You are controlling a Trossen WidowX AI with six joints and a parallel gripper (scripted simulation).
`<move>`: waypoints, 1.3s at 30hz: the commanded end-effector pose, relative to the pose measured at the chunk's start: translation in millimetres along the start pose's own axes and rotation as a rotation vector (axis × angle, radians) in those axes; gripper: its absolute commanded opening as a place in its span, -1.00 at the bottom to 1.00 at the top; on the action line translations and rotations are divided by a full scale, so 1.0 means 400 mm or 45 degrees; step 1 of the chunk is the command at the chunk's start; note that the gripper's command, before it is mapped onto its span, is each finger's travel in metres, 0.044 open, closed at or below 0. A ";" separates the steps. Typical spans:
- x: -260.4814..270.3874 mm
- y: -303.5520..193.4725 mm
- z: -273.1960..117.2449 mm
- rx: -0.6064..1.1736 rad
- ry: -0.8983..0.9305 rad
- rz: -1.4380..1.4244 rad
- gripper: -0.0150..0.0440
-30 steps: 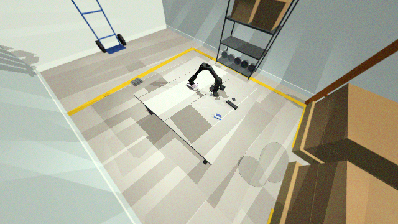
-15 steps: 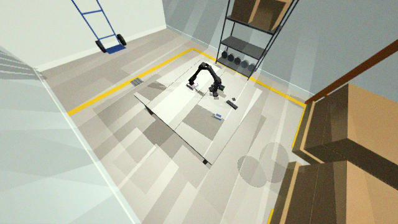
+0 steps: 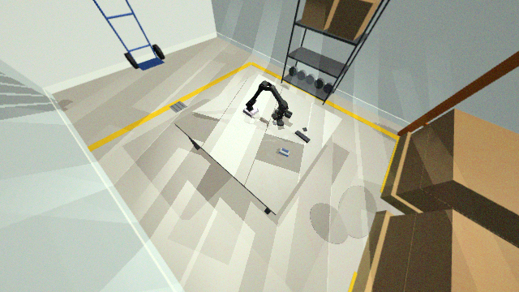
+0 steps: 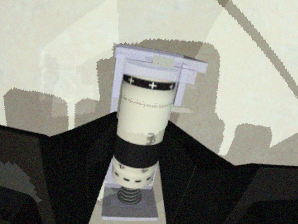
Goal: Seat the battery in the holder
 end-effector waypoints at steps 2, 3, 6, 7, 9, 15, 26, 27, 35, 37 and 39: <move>-0.002 0.002 0.001 0.000 -0.001 -0.003 -0.19; -0.002 0.002 0.001 0.000 -0.001 -0.003 -0.19; -0.002 0.002 0.000 0.001 0.000 -0.003 -0.10; -0.002 0.002 0.000 0.001 0.000 -0.003 -0.01; -0.002 0.002 0.000 0.001 0.000 -0.003 0.15; -0.003 0.002 -0.017 0.001 0.001 -0.002 0.15; -0.005 0.001 -0.038 0.001 0.002 0.000 0.15; -0.005 0.001 -0.038 0.001 0.002 0.000 0.15; -0.019 0.003 -0.163 -0.001 -0.001 0.000 0.78; -0.027 0.007 -0.207 0.001 0.001 0.000 0.95; -0.030 0.009 -0.219 0.001 0.002 0.000 1.00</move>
Point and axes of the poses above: the point midway between the two fingers, 35 mm back from their tips, its own z axis out along the fingers, its own x axis across the jaws, y = z × x, the point moved 2 cm from there along -z, back along the fingers, and after that the axes turned 5 degrees about -z, right-handed, at the moved point
